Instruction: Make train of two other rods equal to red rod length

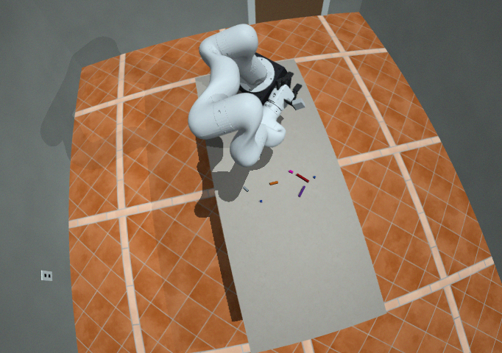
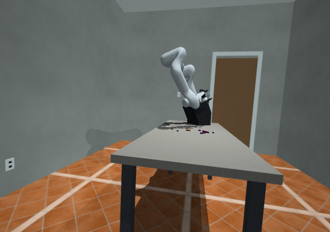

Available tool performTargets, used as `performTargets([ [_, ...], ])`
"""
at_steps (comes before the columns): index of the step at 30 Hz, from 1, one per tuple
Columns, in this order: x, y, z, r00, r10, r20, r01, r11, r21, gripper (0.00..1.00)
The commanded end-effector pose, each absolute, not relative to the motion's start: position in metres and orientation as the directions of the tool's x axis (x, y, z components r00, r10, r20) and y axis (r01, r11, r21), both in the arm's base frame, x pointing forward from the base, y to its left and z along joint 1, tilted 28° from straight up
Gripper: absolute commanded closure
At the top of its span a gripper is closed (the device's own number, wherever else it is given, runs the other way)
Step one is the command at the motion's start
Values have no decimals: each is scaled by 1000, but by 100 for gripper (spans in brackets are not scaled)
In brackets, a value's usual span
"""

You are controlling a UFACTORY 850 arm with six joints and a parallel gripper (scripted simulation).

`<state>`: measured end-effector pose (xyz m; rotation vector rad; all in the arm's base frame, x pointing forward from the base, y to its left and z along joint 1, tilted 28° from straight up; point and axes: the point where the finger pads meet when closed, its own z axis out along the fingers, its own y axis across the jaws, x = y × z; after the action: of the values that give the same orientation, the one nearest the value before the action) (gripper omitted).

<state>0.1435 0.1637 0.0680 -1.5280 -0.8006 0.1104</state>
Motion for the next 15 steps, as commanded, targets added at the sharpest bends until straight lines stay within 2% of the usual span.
performTargets([
  [1,164,149,62,726,617,304,367,26,-930,0],
  [15,221,118,53,683,724,94,336,-197,-921,0],
])
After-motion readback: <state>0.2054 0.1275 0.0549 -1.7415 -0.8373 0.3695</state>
